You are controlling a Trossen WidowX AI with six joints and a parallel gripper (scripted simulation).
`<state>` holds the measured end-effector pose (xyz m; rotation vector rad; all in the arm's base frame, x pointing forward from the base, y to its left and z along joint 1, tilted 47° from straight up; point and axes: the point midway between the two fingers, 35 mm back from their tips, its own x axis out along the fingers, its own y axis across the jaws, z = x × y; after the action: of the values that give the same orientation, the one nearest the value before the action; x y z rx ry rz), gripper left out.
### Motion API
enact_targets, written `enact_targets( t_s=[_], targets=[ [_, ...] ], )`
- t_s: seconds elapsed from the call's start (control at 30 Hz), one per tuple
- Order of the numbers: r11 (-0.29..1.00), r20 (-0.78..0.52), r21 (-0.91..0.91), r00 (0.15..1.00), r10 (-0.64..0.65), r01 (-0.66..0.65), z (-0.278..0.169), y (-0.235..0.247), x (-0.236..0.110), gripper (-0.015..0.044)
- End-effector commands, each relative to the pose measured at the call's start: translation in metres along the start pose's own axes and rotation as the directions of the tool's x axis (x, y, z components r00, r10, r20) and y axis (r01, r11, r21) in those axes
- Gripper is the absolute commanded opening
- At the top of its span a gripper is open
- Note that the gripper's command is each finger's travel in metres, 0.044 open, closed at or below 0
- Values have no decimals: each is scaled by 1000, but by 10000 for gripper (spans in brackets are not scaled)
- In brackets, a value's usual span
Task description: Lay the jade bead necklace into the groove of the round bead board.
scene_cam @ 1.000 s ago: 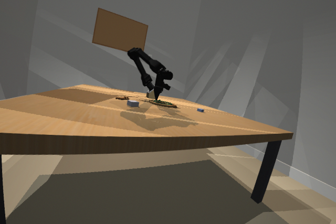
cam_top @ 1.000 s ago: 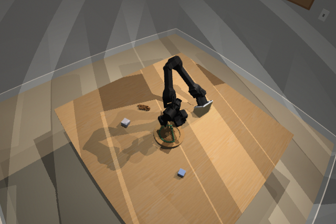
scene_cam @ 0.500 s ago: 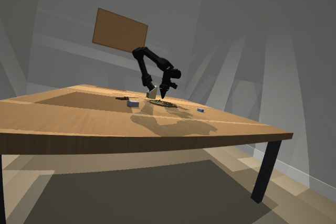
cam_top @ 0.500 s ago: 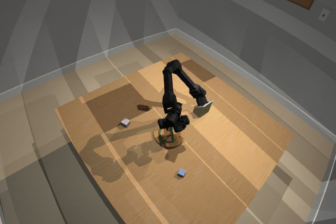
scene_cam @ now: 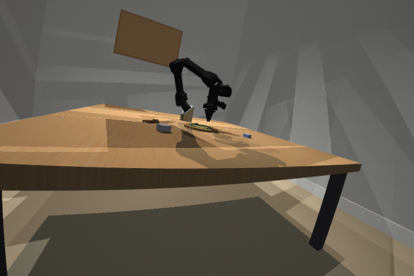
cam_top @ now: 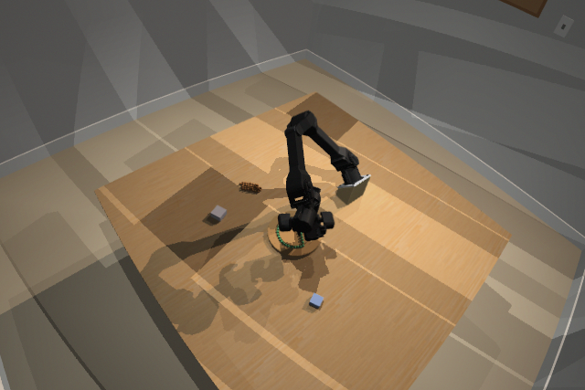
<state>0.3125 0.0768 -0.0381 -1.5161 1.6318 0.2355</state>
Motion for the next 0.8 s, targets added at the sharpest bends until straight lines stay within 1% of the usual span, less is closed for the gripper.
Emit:
enact_targets(
  t_s=[0.0,0.03,0.13,0.77],
  targets=[
    [1000,-6,-3,1000,4,-4,1,2,10,120],
    [1000,2,5,1000,1,-1,1,0,2,120],
    [1000,1,5,1000,1,-1,1,0,3,120],
    [1000,-7,-3,1000,3,-3,0,2,33,120]
  ],
)
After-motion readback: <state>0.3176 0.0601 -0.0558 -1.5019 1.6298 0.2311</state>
